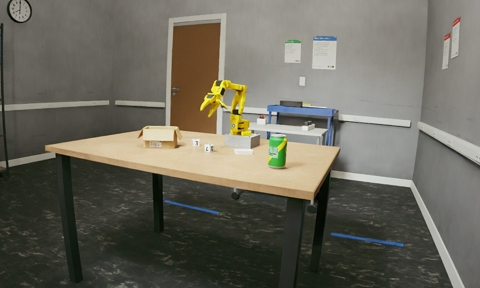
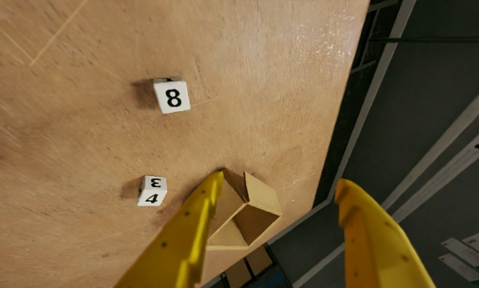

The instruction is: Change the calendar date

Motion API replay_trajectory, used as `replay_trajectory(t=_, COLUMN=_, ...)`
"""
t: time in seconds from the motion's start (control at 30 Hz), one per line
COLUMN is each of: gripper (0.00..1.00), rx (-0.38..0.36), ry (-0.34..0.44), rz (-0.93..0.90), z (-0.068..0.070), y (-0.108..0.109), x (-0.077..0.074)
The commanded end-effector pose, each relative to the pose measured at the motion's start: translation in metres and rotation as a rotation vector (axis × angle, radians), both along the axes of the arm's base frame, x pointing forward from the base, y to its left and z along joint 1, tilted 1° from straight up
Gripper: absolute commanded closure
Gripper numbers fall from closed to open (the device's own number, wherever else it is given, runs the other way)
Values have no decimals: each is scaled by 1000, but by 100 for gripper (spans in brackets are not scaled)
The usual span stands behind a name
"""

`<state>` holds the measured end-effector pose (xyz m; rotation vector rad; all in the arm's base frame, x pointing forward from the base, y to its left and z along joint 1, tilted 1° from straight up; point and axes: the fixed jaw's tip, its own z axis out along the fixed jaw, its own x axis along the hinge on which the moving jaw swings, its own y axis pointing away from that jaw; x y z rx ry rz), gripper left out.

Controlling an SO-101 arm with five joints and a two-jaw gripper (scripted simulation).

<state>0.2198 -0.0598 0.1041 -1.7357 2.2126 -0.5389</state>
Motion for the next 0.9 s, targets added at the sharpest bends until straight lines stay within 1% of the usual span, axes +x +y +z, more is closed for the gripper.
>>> replay_trajectory(t=0.0, gripper=65, rx=-14, ry=-23, rz=-63, z=4, y=-17, x=-4)
replay_trajectory(t=0.1, gripper=65, rx=-23, ry=-19, rz=-148, z=1, y=-39, x=-13)
replay_trajectory(t=0.23, gripper=65, rx=-37, ry=-9, rz=-293, z=-5, y=-73, x=-33)
replay_trajectory(t=0.3, gripper=65, rx=-37, ry=-9, rz=-293, z=-5, y=-73, x=-33)
replay_trajectory(t=0.4, gripper=65, rx=-47, ry=0, rz=-404, z=-9, y=-97, x=-53)
replay_trajectory(t=0.5, gripper=65, rx=-55, ry=9, rz=-498, z=-12, y=-115, x=-72)
replay_trajectory(t=0.6, gripper=65, rx=-59, ry=15, rz=-562, z=-14, y=-125, x=-86)
replay_trajectory(t=0.67, gripper=65, rx=-61, ry=18, rz=-585, z=-15, y=-129, x=-91)
replay_trajectory(t=0.87, gripper=65, rx=-62, ry=19, rz=-597, z=-16, y=-131, x=-94)
